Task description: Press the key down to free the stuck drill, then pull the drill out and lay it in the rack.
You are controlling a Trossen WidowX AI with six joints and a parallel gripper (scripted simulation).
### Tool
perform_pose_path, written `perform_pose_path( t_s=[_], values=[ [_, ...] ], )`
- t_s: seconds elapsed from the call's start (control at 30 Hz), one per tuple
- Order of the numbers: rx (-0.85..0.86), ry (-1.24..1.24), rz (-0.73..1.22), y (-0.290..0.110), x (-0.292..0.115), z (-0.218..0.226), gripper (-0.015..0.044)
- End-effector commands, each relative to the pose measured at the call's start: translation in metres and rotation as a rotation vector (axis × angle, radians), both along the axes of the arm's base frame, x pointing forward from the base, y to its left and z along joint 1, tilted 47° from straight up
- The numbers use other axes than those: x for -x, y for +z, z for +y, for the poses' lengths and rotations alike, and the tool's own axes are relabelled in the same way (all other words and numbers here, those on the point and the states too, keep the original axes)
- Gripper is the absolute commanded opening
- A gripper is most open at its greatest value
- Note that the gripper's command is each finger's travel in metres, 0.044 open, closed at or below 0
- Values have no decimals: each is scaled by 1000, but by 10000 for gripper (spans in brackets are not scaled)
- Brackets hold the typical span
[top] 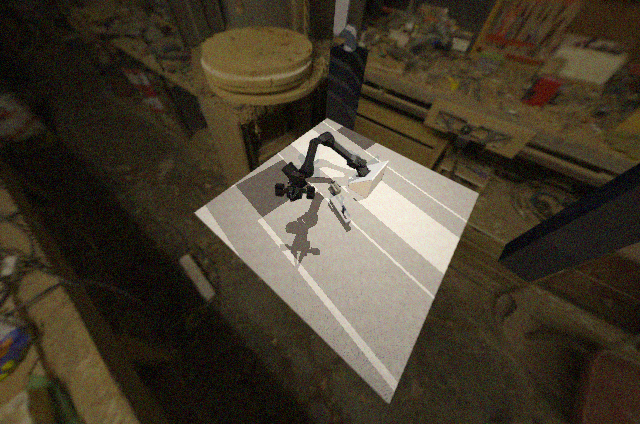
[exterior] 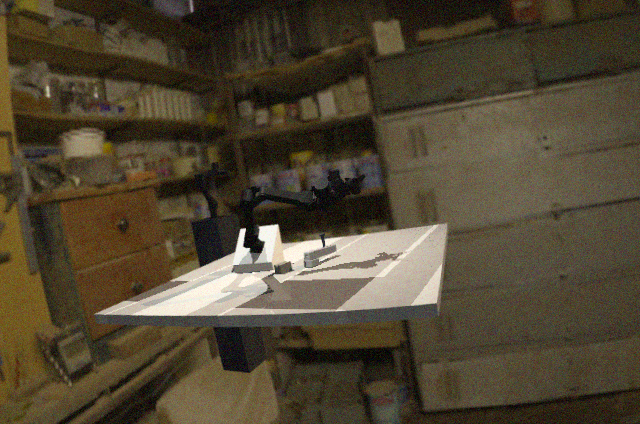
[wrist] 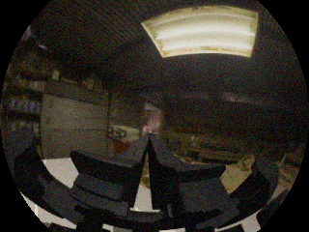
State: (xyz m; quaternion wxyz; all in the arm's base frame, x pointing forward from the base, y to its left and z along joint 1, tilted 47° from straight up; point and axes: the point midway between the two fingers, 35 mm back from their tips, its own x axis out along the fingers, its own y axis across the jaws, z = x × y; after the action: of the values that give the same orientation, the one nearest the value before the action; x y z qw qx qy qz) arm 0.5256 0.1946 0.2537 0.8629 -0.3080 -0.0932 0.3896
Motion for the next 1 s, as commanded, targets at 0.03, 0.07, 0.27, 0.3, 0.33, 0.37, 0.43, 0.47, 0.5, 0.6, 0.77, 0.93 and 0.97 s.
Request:
perform_pose_path(
  t_s=[0.03, 0.07, 0.27, 0.3, 0.33, 0.37, 0.43, 0.47, 0.5, 0.6, 0.77, 0.93, 0.97],
  values=[
    [-91, -208, 545, -89, 7, 22, 0],
    [-98, -252, 625, -103, 11, 24, 0],
    [-90, -587, 1040, -183, 52, 26, 0],
    [-81, -654, 1095, -194, 61, 24, 0],
    [-69, -724, 1144, -205, 71, 22, 0],
    [-55, -796, 1187, -215, 81, 19, 0],
    [-21, -949, 1254, -233, 103, 12, 0],
    [-1, -1029, 1277, -240, 114, 7, 0],
    [21, -1110, 1292, -247, 125, 3, 0],
    [95, -1360, 1284, -258, 160, -15, 0],
    [234, -1747, 1070, -251, 212, -49, 0],
    [286, -1864, 906, -238, 228, -62, 0],
    [286, -1864, 906, -238, 228, -62, 0]
  ],
)
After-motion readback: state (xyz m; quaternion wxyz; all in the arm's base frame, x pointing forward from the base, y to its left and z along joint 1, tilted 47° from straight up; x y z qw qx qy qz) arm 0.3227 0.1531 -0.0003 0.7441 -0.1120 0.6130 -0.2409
